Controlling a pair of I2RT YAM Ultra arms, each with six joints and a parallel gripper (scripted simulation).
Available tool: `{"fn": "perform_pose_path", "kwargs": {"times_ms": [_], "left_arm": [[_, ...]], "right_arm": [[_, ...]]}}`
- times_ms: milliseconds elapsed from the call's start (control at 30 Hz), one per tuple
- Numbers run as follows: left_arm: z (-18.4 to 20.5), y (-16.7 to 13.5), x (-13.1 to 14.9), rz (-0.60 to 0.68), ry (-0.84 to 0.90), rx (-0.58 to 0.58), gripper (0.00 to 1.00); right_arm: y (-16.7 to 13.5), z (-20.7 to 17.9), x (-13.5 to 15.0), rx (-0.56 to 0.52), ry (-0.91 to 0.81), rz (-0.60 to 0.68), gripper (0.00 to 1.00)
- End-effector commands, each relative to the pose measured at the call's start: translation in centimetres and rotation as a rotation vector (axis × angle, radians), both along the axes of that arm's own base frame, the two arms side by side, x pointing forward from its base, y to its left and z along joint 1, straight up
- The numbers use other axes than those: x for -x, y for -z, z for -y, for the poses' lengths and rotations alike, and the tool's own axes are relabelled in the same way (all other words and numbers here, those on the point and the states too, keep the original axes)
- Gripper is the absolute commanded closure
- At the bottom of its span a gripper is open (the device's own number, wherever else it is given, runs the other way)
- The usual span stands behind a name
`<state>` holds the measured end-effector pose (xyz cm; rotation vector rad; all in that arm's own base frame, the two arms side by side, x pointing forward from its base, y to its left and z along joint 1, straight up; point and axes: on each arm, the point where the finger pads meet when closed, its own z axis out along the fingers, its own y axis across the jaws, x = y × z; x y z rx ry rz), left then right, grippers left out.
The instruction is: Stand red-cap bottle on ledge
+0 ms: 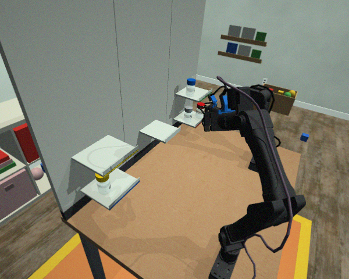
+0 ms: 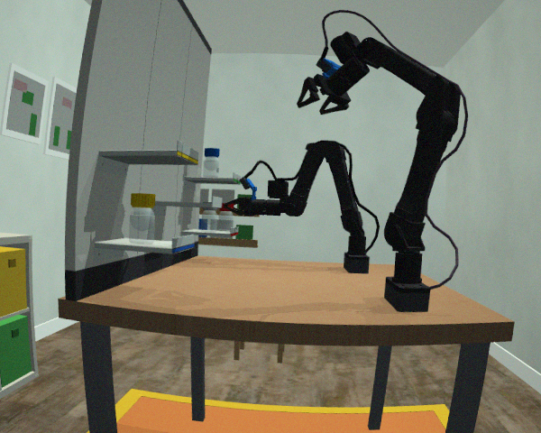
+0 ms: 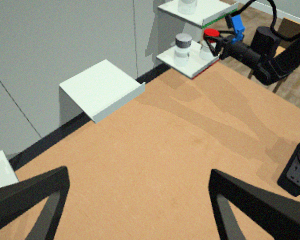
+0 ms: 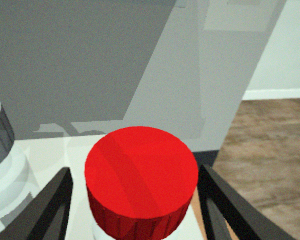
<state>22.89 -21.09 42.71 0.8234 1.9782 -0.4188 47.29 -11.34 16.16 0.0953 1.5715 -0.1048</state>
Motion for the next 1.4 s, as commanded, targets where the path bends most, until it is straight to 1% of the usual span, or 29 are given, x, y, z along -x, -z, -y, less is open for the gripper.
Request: {"fn": "perform_pose_path", "kwargs": {"times_ms": [0, 233, 333, 400, 467, 633, 667, 700, 867, 933, 967, 1033, 1067, 1133, 1233, 1267, 1367], "left_arm": [[-0.1, -0.6, 0.2, 0.01, 0.0, 0.009, 0.11], [-0.1, -0.6, 0.2, 0.01, 0.0, 0.009, 0.11], [-0.1, -0.6, 0.2, 0.01, 0.0, 0.009, 0.11], [-0.1, -0.6, 0.2, 0.01, 0.0, 0.009, 0.11], [-0.1, -0.6, 0.2, 0.01, 0.0, 0.009, 0.11], [-0.1, -0.6, 0.2, 0.01, 0.0, 0.009, 0.11], [-0.1, -0.6, 0.2, 0.01, 0.0, 0.009, 0.11], [-0.1, -0.6, 0.2, 0.01, 0.0, 0.009, 0.11], [-0.1, -0.6, 0.2, 0.01, 0.0, 0.009, 0.11], [-0.1, -0.6, 0.2, 0.01, 0.0, 0.009, 0.11], [-0.1, -0.6, 0.2, 0.01, 0.0, 0.009, 0.11], [-0.1, -0.6, 0.2, 0.01, 0.0, 0.009, 0.11], [-0.1, -0.6, 0.2, 0.01, 0.0, 0.009, 0.11], [-0.1, -0.6, 0.2, 0.01, 0.0, 0.009, 0.11], [-0.1, -0.6, 0.2, 0.01, 0.0, 0.009, 0.11], [-0.1, -0.6, 0.2, 0.01, 0.0, 0.009, 0.11], [-0.1, -0.6, 0.2, 0.01, 0.0, 0.009, 0.11]], "right_arm": [[-1.5, 0.0, 0.7, 0.014, 0.007, 0.041, 0.3], [-1.5, 0.0, 2.2, 0.008, -0.001, 0.041, 0.3], [-1.5, 0.0, 3.3, 0.004, -0.001, 0.041, 0.3], [-1.4, -0.2, 4.9, 0.004, -0.001, 0.041, 0.3], [-1.4, -0.2, 4.9, 0.004, -0.001, 0.041, 0.3], [-1.3, -0.9, 9.5, 0.005, -0.001, 0.04, 0.3], [-0.7, -1.0, 10.0, 0.002, -0.001, 0.016, 0.3], [-0.2, -1.1, 10.3, -0.001, -0.002, -0.002, 0.3], [-0.8, -1.1, 9.7, 0.012, -0.002, 0.018, 0.3], [-0.3, -1.4, 9.8, -0.02, -0.024, -0.005, 0.07], [0.0, -1.6, 9.8, -0.034, -0.036, -0.018, 0.0], [0.0, -1.6, 9.8, -0.034, -0.036, -0.018, 0.0], [0.5, -1.9, 10.1, -0.053, -0.051, -0.037, 0.0], [0.5, -2.1, 10.5, -0.081, -0.074, -0.05, 0.0], [-0.3, -2.2, 11.1, -0.104, -0.095, -0.043, 0.0], [-1.0, -2.1, 11.1, -0.103, -0.098, -0.031, 0.0], [-1.6, -1.9, 11.4, -0.104, -0.099, -0.019, 0.0]]}}
